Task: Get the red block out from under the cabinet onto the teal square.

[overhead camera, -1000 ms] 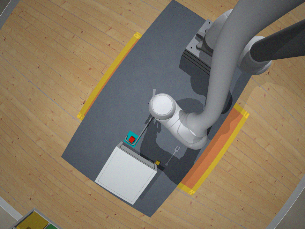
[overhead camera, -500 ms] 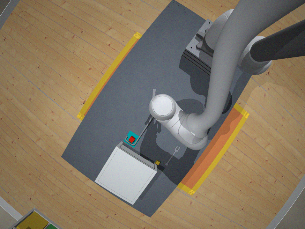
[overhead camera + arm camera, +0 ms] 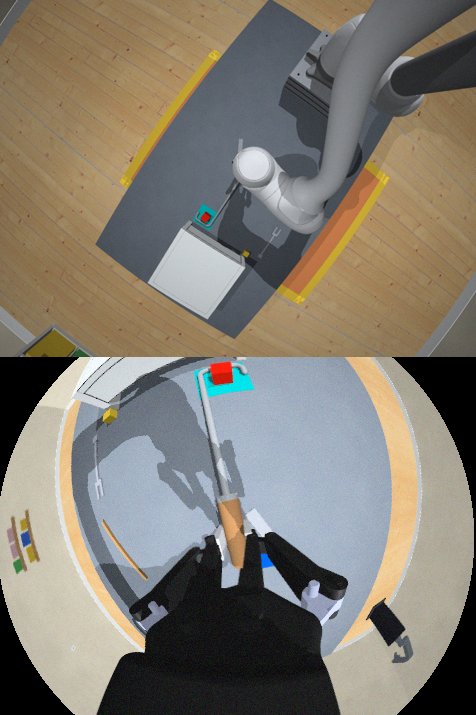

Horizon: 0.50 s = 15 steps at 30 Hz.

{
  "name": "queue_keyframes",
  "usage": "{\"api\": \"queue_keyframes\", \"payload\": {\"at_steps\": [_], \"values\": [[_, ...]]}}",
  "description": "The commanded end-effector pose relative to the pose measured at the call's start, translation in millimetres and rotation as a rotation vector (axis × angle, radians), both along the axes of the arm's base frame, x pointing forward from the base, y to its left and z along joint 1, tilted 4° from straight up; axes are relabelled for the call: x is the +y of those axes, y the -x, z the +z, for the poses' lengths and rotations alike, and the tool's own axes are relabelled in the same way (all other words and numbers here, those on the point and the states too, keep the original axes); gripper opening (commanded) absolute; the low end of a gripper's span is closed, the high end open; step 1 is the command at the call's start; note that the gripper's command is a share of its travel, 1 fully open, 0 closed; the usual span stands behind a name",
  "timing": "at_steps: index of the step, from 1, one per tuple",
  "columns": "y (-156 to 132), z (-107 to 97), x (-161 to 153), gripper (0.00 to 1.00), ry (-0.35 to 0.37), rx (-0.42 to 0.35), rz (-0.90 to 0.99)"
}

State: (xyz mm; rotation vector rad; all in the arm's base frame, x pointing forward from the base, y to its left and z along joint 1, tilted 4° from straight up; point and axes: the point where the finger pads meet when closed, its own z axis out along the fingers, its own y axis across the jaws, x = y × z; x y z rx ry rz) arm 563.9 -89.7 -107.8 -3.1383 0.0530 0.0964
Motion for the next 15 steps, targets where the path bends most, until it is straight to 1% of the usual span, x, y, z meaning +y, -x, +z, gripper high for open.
{"api": "queue_keyframes", "payload": {"at_steps": [1, 4, 5, 15], "values": [[0.0, 0.1, 0.1, 0.00, 0.000, 0.000, 0.000], [0.0, 0.1, 0.1, 0.00, 0.000, 0.000, 0.000], [0.0, 0.1, 0.1, 0.33, 0.000, 0.000, 0.000], [0.0, 0.1, 0.1, 0.33, 0.000, 0.000, 0.000]]}}
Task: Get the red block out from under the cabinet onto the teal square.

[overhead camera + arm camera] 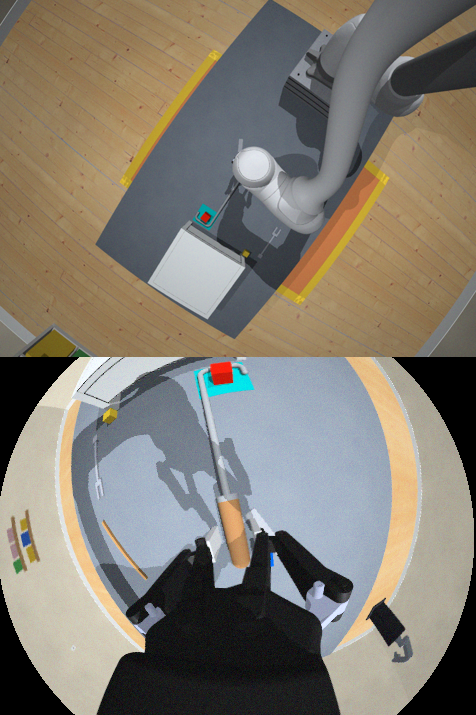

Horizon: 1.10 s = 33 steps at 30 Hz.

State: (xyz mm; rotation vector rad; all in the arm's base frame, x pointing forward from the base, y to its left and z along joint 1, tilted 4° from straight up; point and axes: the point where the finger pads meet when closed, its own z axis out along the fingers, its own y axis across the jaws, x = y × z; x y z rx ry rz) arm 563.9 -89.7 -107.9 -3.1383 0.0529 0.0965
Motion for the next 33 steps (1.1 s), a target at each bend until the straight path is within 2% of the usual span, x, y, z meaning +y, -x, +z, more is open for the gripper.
{"api": "queue_keyframes", "payload": {"at_steps": [1, 33], "values": [[0.0, 0.1, 0.1, 0.33, 0.000, 0.000, 0.000], [-0.3, 3.9, 0.0, 0.33, 0.000, 0.000, 0.000]]}}
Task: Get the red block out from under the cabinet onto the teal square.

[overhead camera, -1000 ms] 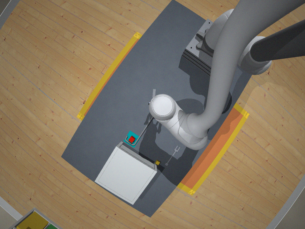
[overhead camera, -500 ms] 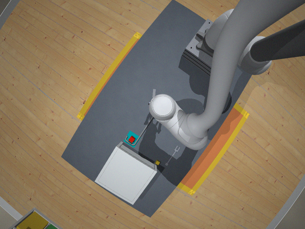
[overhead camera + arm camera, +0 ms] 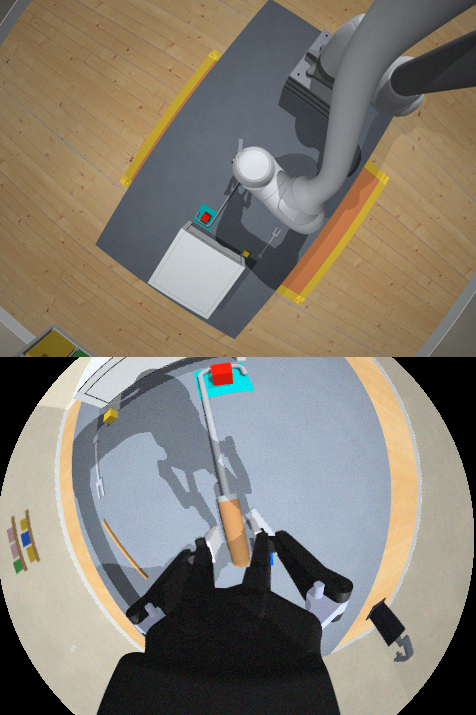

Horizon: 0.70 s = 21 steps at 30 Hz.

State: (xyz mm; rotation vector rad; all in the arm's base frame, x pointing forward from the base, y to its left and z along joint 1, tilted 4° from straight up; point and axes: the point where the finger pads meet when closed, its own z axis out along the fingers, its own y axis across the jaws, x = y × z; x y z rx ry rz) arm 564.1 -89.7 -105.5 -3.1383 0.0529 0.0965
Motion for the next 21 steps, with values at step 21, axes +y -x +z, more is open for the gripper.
{"api": "queue_keyframes", "payload": {"at_steps": [21], "values": [[-4, 58, 0, 0.33, 0.000, 0.000, 0.000]]}}
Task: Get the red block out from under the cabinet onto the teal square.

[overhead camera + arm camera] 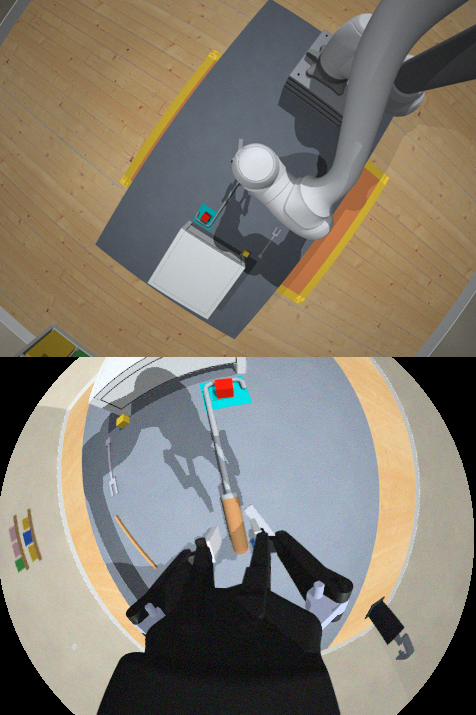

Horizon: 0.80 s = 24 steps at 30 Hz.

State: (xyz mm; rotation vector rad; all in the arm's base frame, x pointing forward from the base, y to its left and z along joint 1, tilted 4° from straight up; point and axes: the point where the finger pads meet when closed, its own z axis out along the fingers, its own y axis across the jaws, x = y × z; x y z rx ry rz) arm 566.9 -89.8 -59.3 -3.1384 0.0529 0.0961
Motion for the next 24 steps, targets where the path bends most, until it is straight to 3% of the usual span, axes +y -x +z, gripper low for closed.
{"api": "queue_keyframes", "payload": {"at_steps": [1, 12, 24], "values": [[-1, 17, 0, 0.33, 0.000, 0.000, 0.000], [-4, 72, 0, 0.33, 0.000, 0.000, 0.000], [-7, 107, 0, 0.33, 0.000, 0.000, 0.000]]}}
